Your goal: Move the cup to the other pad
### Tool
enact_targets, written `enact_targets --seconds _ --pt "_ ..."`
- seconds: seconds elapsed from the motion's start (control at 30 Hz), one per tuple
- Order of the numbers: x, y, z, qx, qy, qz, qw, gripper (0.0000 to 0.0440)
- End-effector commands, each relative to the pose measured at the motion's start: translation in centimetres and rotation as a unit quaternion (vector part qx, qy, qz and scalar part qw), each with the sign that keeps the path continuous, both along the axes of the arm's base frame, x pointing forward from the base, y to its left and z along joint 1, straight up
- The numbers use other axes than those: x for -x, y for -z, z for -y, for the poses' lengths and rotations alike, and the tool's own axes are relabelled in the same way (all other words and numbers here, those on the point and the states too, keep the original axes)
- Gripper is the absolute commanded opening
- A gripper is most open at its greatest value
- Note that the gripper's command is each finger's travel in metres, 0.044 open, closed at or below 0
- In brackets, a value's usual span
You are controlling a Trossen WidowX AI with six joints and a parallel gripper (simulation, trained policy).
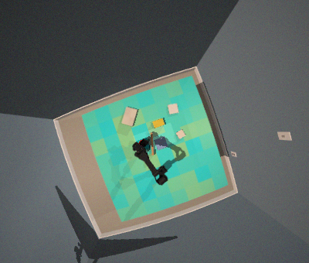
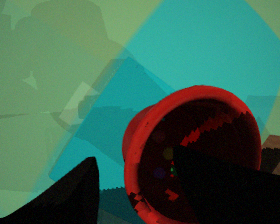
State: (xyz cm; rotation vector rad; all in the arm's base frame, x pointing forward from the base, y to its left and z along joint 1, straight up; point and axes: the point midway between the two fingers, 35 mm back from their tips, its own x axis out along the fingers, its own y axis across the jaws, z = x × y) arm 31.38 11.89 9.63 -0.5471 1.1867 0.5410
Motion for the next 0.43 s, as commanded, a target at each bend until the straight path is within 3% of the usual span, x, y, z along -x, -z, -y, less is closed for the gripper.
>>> enact_targets --seconds 0.0,0.27,0.4 --pt "0.5 -0.9 0.0 -0.01 -0.003 0.006 1.0 0.0215" --pt "0.8 -3.1 0.0 -0.027 -0.005 0.03 0.999 0.026" --pt "0.7 -4.7 0.0 -0.035 -0.006 0.049 0.998 0.0306"
